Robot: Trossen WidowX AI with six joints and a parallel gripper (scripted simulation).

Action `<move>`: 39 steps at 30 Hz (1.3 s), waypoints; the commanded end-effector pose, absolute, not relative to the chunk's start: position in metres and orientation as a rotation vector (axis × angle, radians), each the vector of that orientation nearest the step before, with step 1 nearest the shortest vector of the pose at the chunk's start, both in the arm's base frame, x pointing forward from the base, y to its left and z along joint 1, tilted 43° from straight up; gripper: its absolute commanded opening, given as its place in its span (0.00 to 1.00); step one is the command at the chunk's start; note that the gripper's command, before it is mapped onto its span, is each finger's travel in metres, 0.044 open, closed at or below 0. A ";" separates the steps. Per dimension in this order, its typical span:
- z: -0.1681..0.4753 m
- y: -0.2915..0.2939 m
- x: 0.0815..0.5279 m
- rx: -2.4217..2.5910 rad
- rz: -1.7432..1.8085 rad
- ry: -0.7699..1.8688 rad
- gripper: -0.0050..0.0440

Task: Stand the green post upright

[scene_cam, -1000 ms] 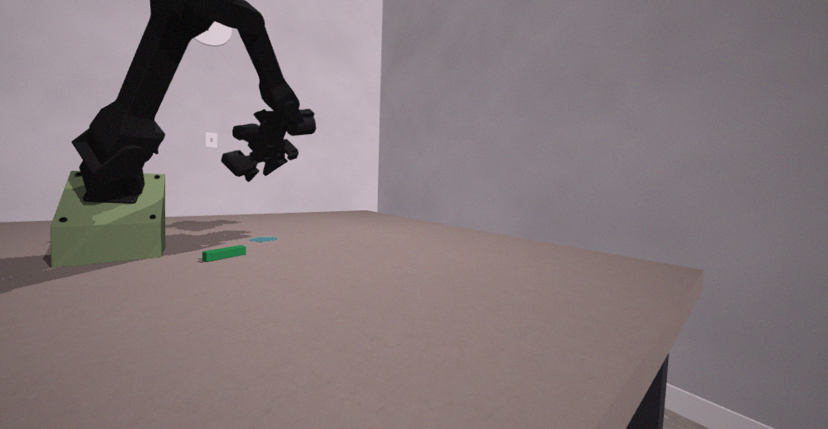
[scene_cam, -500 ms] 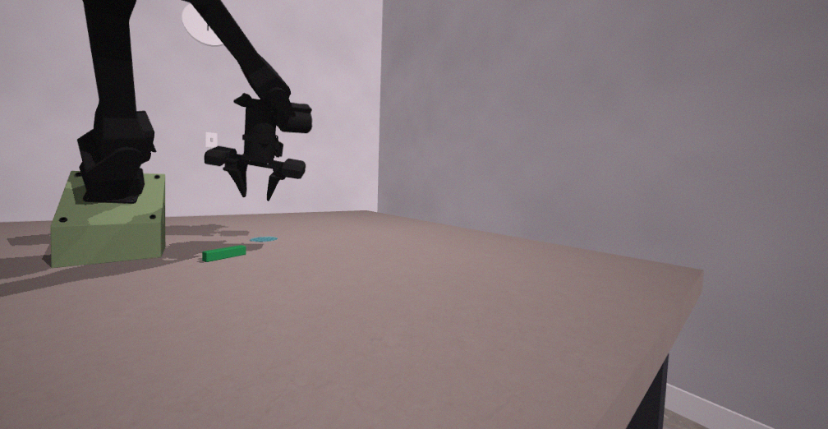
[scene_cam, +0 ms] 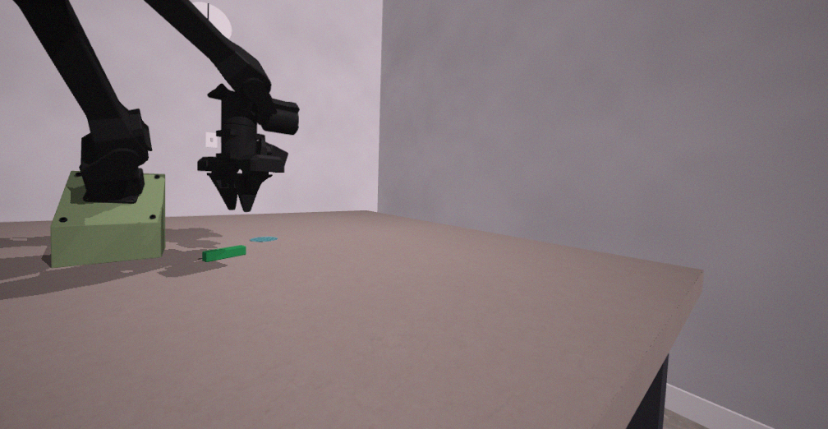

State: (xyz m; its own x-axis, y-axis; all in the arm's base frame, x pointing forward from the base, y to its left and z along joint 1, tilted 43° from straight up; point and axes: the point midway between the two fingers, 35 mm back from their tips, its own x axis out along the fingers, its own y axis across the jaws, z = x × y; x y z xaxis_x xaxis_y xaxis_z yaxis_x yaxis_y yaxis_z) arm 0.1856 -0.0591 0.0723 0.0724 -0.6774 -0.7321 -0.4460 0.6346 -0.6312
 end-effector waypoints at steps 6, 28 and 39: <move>0.048 -0.084 0.185 -0.957 -0.244 1.563 0.58; 0.028 -0.103 0.187 -0.956 -0.244 1.563 0.58; 0.016 -0.115 0.188 -0.957 -0.245 1.563 0.58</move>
